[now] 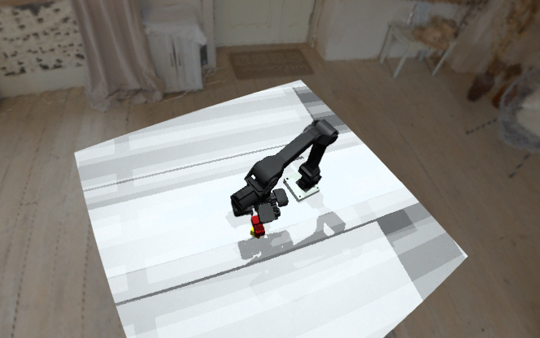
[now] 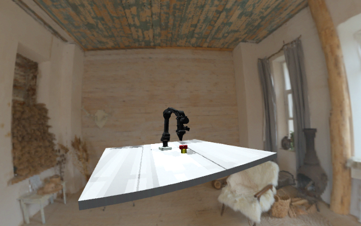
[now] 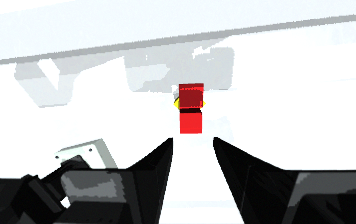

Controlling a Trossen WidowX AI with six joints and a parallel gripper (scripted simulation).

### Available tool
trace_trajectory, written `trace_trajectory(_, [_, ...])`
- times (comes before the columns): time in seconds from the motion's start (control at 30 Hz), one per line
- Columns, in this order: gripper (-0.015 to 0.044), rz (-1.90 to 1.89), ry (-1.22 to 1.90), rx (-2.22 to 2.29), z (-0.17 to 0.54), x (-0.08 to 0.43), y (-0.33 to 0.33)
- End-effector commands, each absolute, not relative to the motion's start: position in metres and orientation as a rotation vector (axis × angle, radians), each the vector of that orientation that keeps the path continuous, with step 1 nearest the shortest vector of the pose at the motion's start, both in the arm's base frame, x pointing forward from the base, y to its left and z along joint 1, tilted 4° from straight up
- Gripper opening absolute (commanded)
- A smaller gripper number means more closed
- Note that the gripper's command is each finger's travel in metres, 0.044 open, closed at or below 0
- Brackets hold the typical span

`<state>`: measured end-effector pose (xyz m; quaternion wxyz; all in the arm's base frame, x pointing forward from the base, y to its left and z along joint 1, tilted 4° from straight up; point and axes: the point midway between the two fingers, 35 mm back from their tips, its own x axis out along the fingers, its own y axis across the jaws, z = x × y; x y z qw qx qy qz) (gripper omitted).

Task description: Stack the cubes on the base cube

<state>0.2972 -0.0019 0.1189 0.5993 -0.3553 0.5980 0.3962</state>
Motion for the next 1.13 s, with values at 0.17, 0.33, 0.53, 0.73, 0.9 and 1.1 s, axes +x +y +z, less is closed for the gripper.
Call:
trace_trajectory(0.17, [0.0310,0.918,1.386,-0.824,0.126,0.298,-0.002])
trace_trajectory(0.33, [0.0400,0.921,1.391,-0.821,0.124,0.297,0.007])
trace_trajectory(0.53, [0.0400,0.924,1.387,-0.817,0.131,0.296,0.091])
trace_trajectory(0.73, [0.0400,0.929,1.386,-0.812,0.135,0.283,0.141])
trace_trajectory(0.9, [0.0400,0.929,1.386,-0.812,0.135,0.283,0.141])
trace_trajectory(1.1, [0.0400,0.929,1.386,-0.812,0.135,0.283,0.141])
